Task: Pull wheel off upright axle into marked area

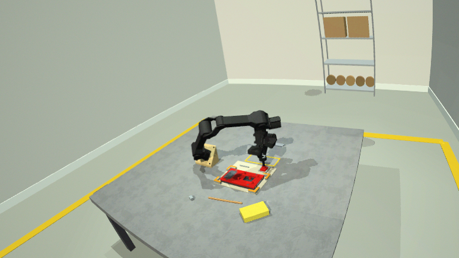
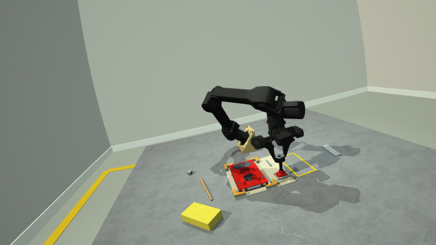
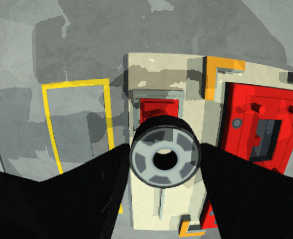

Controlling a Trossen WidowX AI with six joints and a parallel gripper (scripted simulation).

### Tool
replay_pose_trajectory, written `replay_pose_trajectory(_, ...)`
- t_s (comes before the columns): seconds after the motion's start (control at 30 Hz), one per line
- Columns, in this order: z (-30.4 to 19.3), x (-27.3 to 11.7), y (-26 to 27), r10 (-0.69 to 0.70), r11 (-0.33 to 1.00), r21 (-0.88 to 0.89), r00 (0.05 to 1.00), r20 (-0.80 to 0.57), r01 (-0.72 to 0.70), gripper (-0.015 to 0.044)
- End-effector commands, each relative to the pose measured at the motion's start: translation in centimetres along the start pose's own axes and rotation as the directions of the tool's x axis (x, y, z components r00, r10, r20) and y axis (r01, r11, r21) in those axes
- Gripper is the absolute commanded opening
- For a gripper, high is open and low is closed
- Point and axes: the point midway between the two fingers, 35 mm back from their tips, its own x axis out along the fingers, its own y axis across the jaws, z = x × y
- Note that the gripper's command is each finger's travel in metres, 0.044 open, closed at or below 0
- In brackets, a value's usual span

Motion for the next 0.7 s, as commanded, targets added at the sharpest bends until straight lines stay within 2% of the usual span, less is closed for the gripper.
replay_pose_trajectory(0.0,0.1,-1.7,0.1,0.008,1.000,0.006,1.000,0.007,-0.008,0.0000)
replay_pose_trajectory(0.13,0.0,-2.9,-0.1,0.008,1.000,0.006,1.000,0.007,-0.008,0.0000)
replay_pose_trajectory(0.23,-0.3,-2.2,0.4,0.004,1.000,-0.001,1.000,0.007,-0.004,0.0000)
replay_pose_trajectory(0.67,-5.5,-3.0,9.1,0.014,1.000,0.005,1.000,0.007,-0.014,0.0000)
